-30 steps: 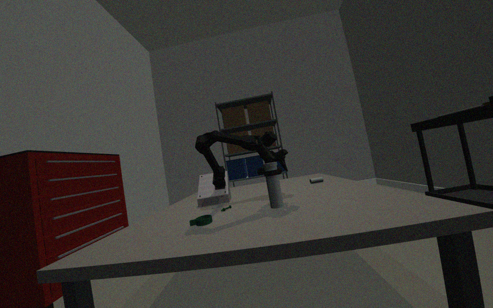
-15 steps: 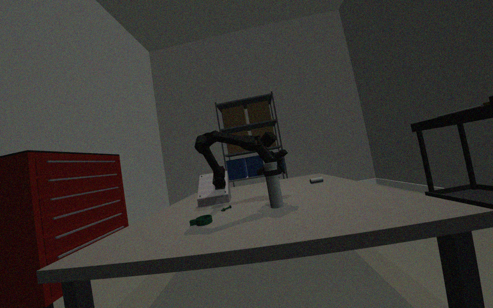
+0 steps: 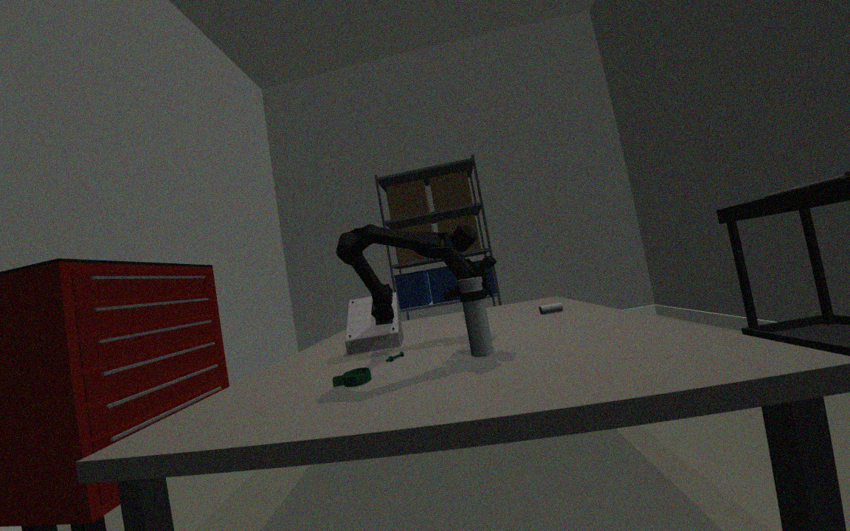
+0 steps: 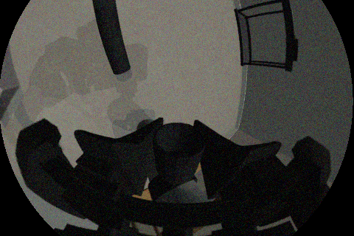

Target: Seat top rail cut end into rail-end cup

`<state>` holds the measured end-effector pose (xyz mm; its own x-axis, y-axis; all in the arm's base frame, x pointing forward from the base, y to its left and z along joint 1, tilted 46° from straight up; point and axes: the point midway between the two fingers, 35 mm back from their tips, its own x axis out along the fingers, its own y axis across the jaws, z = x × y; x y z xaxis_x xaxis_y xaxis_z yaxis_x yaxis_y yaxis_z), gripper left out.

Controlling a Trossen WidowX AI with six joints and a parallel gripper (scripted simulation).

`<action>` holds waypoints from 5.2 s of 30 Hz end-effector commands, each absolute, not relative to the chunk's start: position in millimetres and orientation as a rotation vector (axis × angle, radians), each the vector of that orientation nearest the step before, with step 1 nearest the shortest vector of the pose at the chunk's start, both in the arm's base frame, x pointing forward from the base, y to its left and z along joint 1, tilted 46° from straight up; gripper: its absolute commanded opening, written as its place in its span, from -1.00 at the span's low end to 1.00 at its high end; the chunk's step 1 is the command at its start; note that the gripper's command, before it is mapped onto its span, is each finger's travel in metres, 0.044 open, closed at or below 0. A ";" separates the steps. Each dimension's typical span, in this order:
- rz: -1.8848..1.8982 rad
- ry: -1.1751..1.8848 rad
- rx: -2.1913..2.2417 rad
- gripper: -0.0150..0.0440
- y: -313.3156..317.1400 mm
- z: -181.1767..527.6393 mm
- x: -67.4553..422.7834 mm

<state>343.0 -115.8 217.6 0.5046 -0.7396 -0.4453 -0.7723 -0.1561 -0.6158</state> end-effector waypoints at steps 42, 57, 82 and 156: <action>0.408 1.177 -2.103 -0.49 -111.6 211.2 313.0; 0.355 1.189 -2.077 -0.49 -111.7 211.6 317.5; 0.377 1.189 -2.080 0.93 -96.7 210.0 317.9; -0.569 0.862 -0.610 1.00 94.3 183.7 305.9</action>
<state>306.0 93.2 182.7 0.5253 -0.6690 -0.5259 0.1774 0.6905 -0.7012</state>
